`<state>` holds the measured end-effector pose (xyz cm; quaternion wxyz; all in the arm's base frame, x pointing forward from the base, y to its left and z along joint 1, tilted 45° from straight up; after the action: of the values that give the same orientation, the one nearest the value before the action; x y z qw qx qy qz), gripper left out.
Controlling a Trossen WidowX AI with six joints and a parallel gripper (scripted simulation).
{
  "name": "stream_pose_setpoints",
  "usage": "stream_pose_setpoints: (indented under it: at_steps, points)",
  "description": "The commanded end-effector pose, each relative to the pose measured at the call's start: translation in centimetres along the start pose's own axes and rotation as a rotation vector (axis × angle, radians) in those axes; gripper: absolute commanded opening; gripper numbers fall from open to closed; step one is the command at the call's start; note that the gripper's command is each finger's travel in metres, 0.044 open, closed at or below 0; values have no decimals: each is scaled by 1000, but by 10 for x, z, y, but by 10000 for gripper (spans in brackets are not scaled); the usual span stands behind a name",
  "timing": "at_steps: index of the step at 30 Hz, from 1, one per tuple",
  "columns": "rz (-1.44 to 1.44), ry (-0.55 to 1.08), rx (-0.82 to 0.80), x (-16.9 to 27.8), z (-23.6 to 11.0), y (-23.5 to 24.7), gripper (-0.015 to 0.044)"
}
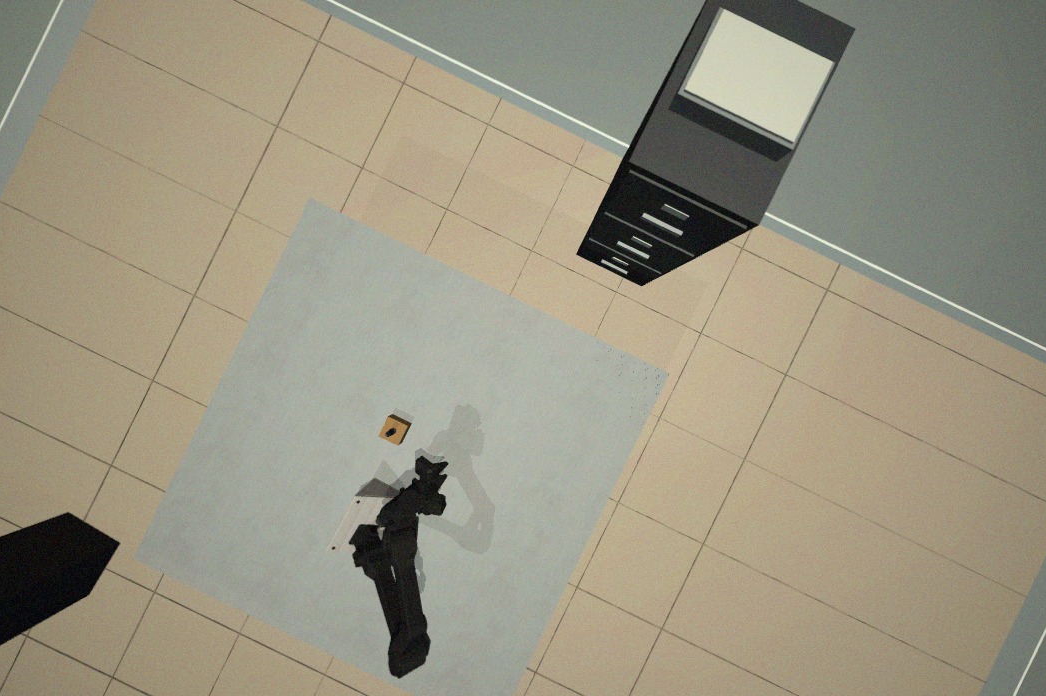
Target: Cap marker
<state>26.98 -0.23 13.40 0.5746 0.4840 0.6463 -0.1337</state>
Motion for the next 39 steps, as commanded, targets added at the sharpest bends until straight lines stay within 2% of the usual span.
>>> stream_pose_setpoints:
  at_steps: [1,15,33,39]
  points:
    - [-744,354,140,7,-9,-1,243]
    - [-1264,688,312,-23,-38,-32,243]
    - [-1267,691,314,-23,-39,-32,243]
    - [-1267,689,314,-11,-12,-52,243]
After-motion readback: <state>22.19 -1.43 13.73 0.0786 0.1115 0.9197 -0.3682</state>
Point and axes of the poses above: the point midway between the two fingers, 35 mm back from their tips, its own z axis out along the fingers, its own y axis across the jaws, x = y × z, the point moved 3 cm from there along -z, back along the fingers, and after that the axes turned 13 degrees about z, right-handed, at the moved point
